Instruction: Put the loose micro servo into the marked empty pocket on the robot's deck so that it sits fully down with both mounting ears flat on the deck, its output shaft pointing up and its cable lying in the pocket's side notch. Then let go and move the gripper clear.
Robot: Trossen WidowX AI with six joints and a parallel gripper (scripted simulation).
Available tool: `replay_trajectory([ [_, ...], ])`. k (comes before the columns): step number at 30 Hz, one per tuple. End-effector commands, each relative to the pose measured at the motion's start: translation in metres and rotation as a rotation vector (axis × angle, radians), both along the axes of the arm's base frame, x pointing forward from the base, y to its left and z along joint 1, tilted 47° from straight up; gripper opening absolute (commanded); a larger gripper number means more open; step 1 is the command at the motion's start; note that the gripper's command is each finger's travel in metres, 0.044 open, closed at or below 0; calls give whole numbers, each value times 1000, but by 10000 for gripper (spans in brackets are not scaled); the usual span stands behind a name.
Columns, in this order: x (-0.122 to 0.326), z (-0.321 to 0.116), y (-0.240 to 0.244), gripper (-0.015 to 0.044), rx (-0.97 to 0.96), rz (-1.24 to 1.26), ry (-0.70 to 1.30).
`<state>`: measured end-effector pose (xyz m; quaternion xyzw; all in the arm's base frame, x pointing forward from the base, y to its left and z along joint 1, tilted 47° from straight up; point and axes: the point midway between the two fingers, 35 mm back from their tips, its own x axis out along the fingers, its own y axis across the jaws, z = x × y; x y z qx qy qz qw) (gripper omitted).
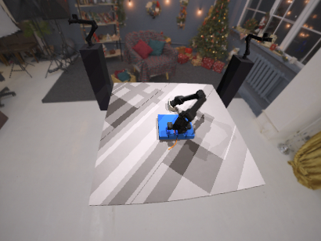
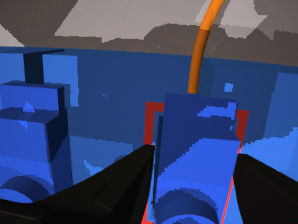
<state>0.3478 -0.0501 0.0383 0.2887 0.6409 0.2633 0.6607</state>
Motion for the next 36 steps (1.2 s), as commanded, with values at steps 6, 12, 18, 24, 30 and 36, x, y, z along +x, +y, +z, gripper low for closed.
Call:
replay_trajectory([
  [6,-2,23,-23,187,-2,1,-4],
  [12,-25,30,-36,292,-2,-24,3],
  [18,-105,59,-64,440,7,-58,27],
  [24,-115,63,-65,440,11,-61,30],
  [30,-115,68,-71,440,-9,-76,16],
  [36,-115,89,-95,440,-99,-147,-43],
])
